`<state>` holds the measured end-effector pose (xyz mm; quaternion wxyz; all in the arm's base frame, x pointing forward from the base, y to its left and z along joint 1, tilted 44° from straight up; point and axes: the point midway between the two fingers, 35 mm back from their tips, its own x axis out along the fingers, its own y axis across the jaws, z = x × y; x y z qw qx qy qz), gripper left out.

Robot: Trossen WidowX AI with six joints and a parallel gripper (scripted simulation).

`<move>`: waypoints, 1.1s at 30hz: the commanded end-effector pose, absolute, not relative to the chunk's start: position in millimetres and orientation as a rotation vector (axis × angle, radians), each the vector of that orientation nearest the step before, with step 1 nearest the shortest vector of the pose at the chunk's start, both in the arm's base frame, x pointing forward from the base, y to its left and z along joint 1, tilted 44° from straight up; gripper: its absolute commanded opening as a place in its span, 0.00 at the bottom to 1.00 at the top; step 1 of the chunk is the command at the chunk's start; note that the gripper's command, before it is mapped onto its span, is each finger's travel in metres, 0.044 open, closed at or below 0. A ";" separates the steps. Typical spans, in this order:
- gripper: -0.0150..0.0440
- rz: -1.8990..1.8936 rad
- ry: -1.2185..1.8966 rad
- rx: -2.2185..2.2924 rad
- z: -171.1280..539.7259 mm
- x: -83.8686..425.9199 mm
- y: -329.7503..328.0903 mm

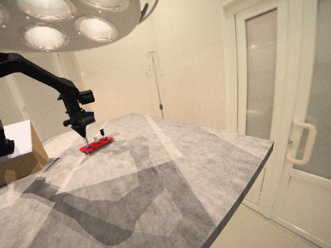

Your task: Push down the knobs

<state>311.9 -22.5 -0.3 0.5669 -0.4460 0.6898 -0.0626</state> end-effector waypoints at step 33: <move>0.25 -0.159 1.631 -1.045 -10.5 312.8 -34.3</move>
